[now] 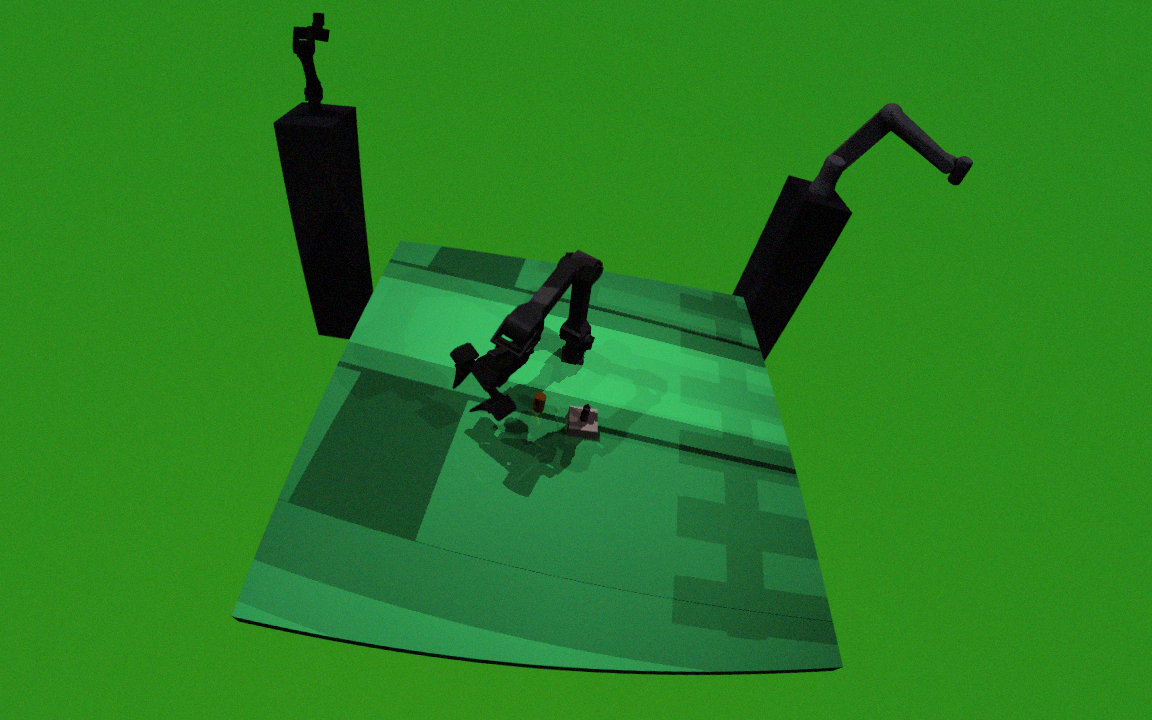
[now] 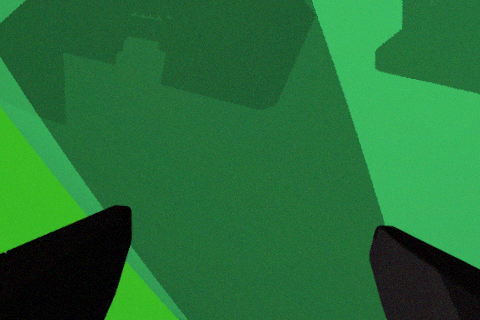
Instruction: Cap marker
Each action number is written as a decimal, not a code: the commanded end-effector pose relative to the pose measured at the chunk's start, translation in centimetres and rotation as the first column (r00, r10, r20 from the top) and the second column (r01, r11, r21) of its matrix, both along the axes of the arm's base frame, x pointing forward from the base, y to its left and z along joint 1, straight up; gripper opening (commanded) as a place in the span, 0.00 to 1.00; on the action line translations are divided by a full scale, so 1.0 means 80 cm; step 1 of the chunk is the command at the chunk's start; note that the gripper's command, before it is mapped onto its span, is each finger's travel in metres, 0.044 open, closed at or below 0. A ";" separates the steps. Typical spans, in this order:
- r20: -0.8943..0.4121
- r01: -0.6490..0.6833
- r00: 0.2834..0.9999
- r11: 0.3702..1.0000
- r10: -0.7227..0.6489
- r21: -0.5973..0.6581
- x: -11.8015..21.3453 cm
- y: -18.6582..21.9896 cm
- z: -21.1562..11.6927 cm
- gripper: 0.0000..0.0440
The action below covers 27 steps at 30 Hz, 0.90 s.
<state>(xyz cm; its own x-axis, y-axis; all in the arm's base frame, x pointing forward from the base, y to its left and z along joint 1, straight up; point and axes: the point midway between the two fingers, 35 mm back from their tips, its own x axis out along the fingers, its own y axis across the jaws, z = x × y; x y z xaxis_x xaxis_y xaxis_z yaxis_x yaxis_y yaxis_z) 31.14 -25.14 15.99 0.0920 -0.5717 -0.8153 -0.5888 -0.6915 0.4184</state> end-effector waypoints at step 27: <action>-0.139 -0.141 0.972 0.947 0.187 0.288 -0.020 0.107 -0.021 0.72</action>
